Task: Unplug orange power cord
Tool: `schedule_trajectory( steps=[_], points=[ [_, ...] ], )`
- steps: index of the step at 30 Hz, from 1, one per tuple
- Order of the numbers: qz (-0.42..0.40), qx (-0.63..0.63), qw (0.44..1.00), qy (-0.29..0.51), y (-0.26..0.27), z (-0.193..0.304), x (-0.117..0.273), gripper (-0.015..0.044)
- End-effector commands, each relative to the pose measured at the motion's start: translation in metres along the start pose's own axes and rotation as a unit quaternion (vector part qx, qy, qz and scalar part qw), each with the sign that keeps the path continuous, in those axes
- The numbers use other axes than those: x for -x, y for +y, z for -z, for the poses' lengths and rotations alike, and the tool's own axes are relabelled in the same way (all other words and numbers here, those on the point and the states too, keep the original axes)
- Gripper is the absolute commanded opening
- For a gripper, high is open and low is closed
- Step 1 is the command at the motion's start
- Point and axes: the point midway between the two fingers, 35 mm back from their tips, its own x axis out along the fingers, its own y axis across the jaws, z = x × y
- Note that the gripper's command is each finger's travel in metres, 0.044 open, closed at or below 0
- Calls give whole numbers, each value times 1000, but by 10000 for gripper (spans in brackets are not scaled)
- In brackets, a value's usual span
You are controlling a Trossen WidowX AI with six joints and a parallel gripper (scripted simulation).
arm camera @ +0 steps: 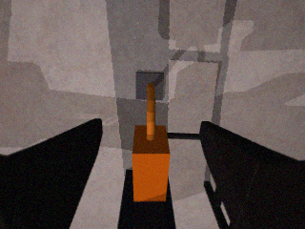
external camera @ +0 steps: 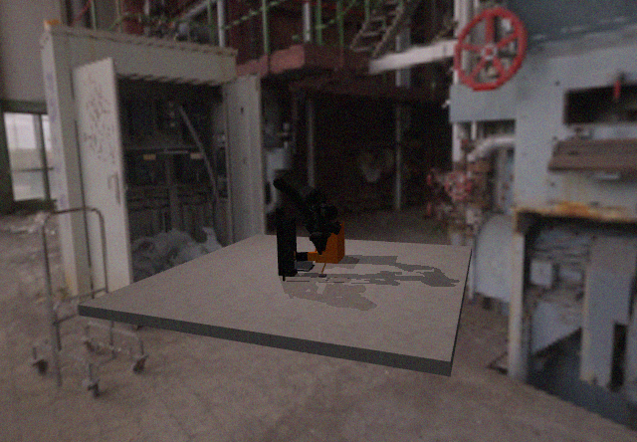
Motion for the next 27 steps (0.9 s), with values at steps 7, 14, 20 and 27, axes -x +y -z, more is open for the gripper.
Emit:
schedule_trajectory(
  steps=[7,14,20,27],
  points=[
    [1,1,1000,-1,0,-58,12,440],
    [1,1,1000,-1,0,-60,12,440],
    [1,1,1000,-1,0,-60,12,440],
    [1,1,1000,-1,0,-60,12,440]
  ],
)
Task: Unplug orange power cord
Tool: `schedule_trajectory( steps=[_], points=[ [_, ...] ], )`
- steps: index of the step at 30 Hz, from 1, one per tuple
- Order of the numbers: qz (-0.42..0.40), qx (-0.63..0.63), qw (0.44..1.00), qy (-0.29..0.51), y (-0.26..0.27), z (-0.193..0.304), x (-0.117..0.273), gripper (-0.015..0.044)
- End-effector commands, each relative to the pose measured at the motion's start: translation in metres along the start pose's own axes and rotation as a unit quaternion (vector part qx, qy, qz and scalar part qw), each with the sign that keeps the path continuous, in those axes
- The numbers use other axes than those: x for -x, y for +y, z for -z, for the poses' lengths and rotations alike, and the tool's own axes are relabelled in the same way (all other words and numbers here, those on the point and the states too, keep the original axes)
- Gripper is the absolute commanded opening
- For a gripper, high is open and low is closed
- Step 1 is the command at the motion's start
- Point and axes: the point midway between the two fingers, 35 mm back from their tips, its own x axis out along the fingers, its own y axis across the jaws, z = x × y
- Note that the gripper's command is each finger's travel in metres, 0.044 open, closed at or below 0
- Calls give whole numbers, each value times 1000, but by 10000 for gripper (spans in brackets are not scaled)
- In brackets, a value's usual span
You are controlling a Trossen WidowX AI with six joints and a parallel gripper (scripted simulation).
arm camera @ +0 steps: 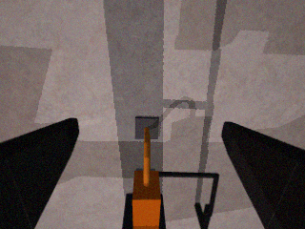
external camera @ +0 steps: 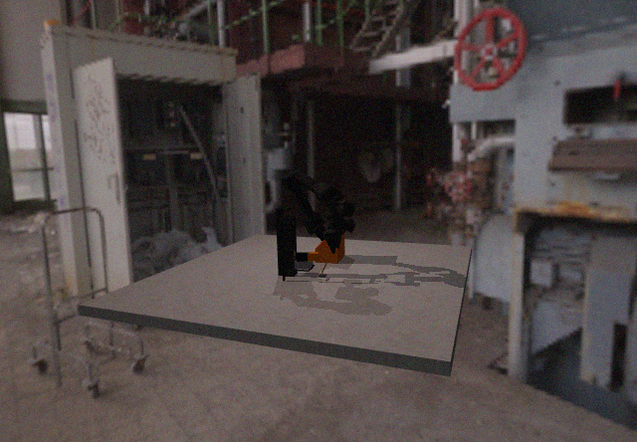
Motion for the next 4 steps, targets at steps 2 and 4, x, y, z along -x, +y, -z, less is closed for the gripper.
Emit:
schedule_trajectory(
  steps=[2,4],
  points=[
    [-1,-1,1000,-1,0,0,0,440],
    [-1,-1,1000,-1,0,0,0,440]
  ],
)
